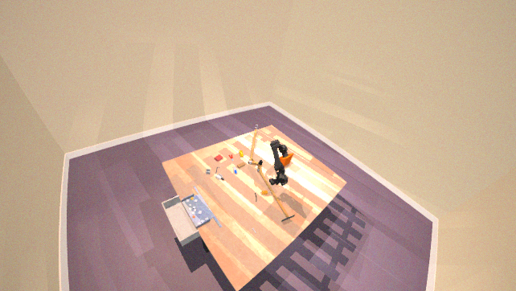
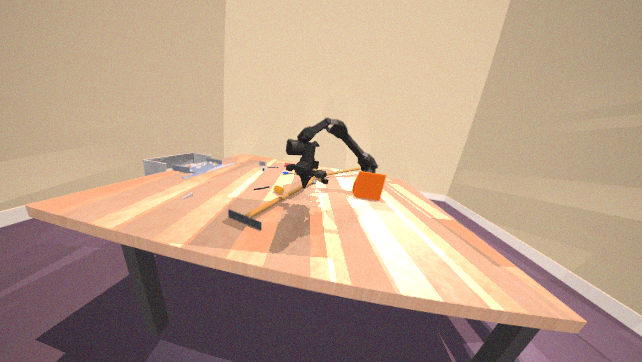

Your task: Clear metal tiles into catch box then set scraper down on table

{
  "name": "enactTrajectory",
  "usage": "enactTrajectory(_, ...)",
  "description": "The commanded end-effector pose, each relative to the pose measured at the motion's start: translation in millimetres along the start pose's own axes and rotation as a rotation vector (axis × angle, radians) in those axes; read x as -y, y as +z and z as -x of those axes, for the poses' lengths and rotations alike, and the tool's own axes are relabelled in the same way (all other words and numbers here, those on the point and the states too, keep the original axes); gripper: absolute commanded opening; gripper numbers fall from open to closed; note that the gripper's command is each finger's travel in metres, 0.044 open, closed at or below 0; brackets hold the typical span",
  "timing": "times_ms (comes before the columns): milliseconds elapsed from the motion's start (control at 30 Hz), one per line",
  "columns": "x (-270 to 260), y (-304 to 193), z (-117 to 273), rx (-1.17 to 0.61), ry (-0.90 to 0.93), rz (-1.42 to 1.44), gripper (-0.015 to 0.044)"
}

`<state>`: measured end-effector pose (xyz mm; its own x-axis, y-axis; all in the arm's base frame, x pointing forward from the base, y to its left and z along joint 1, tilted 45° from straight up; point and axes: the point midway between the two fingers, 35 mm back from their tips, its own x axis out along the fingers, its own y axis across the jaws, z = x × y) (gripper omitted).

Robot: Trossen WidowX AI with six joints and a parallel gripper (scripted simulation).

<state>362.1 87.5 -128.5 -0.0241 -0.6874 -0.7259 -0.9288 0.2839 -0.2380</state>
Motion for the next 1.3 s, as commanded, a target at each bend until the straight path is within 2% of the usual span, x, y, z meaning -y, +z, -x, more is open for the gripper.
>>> enactTrajectory(0,-1,-3,-13,-0.008,0.002,-0.003,0.0000)
enactTrajectory(433,-5,-8,-45,-0.013,0.001,-0.020,0.0000)
enactTrajectory(1267,17,-4,-44,-0.011,0.000,-0.021,0.0000)
